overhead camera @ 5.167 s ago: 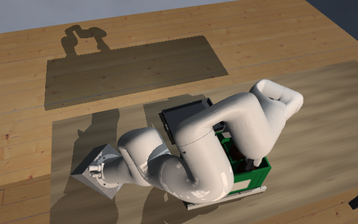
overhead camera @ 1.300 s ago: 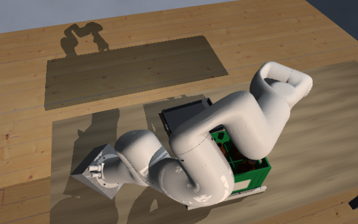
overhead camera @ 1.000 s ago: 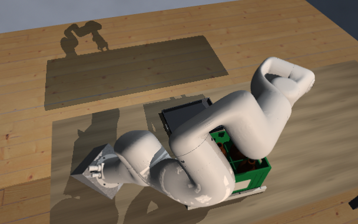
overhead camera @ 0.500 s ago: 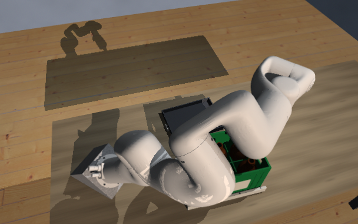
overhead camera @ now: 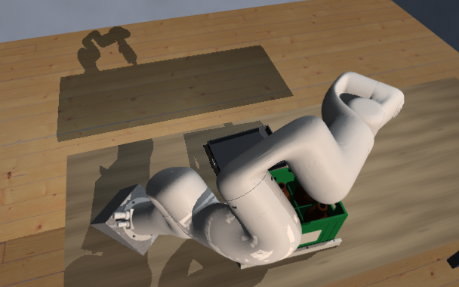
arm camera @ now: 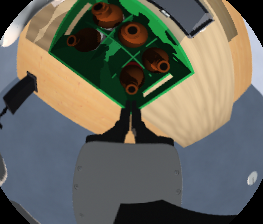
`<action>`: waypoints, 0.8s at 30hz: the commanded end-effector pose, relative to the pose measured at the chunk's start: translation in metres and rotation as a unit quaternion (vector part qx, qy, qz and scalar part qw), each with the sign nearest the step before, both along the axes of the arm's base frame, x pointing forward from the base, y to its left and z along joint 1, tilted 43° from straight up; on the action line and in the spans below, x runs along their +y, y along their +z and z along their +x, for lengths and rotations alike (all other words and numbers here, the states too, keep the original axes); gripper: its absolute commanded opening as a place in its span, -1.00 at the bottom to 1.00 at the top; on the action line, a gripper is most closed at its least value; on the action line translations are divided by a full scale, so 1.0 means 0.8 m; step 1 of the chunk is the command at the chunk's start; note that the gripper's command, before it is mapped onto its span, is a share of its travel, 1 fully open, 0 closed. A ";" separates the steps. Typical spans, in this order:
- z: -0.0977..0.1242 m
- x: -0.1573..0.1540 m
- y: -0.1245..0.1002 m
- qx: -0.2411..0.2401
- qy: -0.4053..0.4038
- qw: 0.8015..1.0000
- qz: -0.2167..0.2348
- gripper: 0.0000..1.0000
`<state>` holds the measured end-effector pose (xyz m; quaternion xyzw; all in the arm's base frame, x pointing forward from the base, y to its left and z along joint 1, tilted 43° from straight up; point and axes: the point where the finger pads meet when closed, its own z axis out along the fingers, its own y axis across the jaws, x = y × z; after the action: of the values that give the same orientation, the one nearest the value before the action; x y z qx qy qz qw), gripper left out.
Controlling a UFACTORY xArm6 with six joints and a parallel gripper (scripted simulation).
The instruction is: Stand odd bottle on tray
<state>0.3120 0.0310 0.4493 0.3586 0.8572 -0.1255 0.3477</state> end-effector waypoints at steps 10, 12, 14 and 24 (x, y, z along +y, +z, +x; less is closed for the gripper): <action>0.000 0.000 0.001 -0.001 0.000 1.000 0.001 -1.00; 0.000 0.001 0.000 -0.001 0.000 1.000 0.001 -1.00; 0.006 0.019 -0.008 0.000 0.000 1.000 0.001 -1.00; 0.017 0.093 -0.047 -0.001 0.000 1.000 0.001 0.30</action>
<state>0.3254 0.1039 0.4098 0.3558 0.8585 -0.1278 0.3464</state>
